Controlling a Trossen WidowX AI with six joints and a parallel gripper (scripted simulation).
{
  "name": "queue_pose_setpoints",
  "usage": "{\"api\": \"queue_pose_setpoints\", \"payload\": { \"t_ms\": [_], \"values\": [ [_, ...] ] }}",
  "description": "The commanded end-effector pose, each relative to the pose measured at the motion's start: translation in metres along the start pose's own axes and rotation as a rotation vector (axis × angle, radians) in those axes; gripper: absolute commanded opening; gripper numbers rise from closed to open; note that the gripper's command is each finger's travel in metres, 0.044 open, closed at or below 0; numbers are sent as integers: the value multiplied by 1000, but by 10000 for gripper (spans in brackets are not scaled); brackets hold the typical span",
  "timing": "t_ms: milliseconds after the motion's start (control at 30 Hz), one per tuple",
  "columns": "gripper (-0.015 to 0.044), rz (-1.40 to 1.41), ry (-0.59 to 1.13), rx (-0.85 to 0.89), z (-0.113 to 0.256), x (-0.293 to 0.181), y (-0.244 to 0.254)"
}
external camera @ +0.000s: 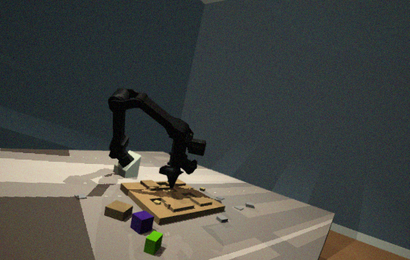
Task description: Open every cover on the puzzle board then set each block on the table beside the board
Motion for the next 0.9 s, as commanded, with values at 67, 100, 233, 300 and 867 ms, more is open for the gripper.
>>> {"api": "queue_pose_setpoints", "payload": {
  "t_ms": [67,100,233,300,867],
  "values": [
    [0,5,4,-4,-6,0,0],
    [0,5,4,-4,-7,0,0],
    [0,5,4,-4,-11,0,0],
    [0,5,4,-4,-11,0,0],
    [0,518,5,-3,-14,-7,1]
  ]
}}
Point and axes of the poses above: the point midway between the two fingers, 35 mm back from their tips, its own z axis back along the fingers, its own y axis across the jaws, x = y × z, the point moved 10 cm from there along z, back along the fingers, and after that the axes turned 12 degrees about z, right-handed, at the moved point
